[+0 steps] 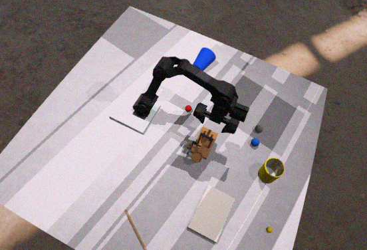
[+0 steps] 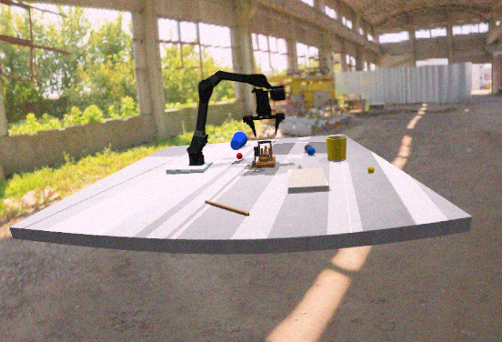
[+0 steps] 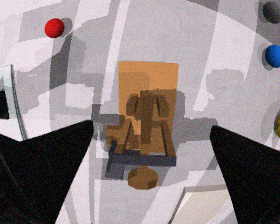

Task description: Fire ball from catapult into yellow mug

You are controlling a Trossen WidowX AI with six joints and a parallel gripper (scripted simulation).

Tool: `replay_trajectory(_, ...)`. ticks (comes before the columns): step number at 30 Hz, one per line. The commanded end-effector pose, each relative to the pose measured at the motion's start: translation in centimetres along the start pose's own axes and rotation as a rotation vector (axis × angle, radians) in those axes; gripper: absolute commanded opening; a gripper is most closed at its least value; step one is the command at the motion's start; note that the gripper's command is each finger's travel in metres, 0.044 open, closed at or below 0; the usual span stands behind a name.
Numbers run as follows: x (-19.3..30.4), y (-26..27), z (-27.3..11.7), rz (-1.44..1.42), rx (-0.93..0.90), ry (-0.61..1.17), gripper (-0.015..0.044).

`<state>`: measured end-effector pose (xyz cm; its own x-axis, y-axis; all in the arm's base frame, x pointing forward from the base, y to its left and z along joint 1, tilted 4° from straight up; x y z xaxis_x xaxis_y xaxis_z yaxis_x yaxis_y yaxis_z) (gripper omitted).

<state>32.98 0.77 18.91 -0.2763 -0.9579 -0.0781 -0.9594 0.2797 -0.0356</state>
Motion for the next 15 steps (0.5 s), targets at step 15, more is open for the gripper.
replay_trajectory(15,0.0,0.4,3.7,0.002,0.002,0.0,0.044)
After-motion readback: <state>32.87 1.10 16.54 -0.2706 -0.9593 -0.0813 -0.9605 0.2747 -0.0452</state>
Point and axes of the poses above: the point midway between the two fingers, 35 mm back from their tips, its own z axis out along the fingers, its own y axis across the jaws, x = y × z, the point moved 3 cm from there along -z, back along the fingers, and after that the axes turned 15 degrees about z, right-handed, at the moved point
